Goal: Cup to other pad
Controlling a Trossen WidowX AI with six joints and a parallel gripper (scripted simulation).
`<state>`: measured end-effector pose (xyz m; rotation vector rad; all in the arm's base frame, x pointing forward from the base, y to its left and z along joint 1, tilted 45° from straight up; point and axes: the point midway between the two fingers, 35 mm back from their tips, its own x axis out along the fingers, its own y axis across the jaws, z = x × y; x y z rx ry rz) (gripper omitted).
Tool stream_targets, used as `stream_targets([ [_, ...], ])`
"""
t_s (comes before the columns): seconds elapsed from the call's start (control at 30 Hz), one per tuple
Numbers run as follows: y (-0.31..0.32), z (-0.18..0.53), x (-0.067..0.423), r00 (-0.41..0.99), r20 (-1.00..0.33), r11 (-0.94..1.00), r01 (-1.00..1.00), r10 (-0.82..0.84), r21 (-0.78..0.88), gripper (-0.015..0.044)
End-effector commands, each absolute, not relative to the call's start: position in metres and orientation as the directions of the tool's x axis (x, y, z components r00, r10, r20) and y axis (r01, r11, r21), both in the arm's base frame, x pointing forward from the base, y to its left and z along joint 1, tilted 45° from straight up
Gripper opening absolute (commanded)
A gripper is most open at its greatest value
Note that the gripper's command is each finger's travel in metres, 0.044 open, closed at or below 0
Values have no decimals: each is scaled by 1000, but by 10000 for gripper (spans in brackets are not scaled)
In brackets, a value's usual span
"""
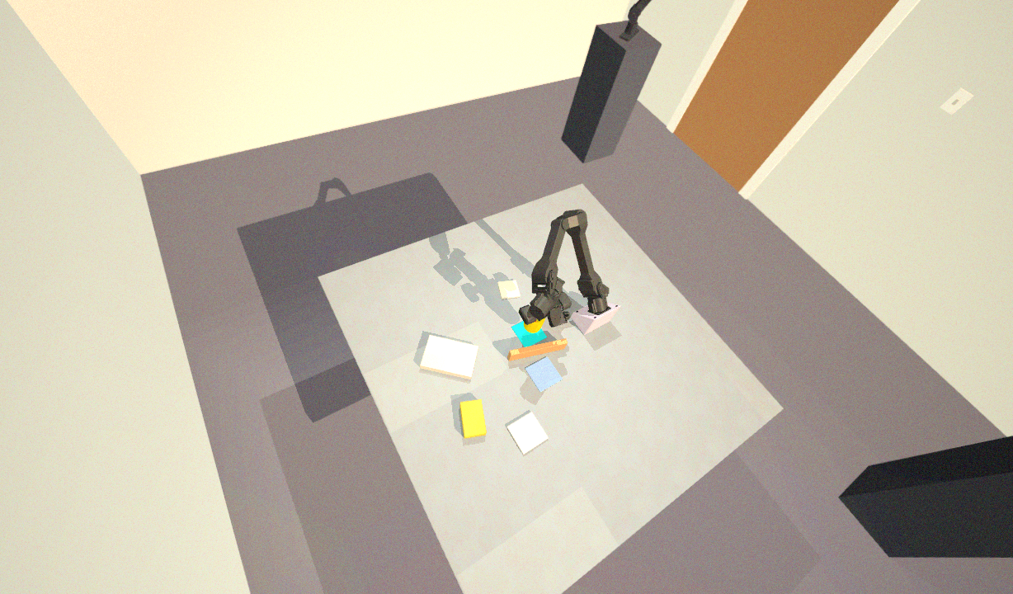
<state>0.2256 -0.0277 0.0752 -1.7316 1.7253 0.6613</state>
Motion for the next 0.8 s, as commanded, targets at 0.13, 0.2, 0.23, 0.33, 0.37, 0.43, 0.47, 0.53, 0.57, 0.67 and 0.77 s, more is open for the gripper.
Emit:
stream_targets([
  [0.13,-37,67,225,29,-711,24,-998,-703,-64,0],
  [0.2,-39,66,225,29,-711,24,-998,-703,-64,0],
  [0.23,-40,65,225,29,-711,24,-998,-703,-64,0],
  [0.33,-42,62,225,29,-711,23,-998,-703,-64,0],
  [0.37,-43,61,225,29,-711,23,-998,-703,-64,0],
  [0.43,-45,59,225,29,-711,23,-998,-703,-64,0],
  [0.47,-46,59,225,29,-711,23,-998,-703,-64,0],
  [0.53,-48,57,225,29,-711,23,-998,-703,-64,0],
  [0.57,-49,56,225,29,-711,23,-998,-703,-64,0],
  [0.67,-52,54,225,29,-711,23,-998,-703,-64,0],
  [0.77,-54,51,225,29,-710,23,-998,-703,-64,0],
])
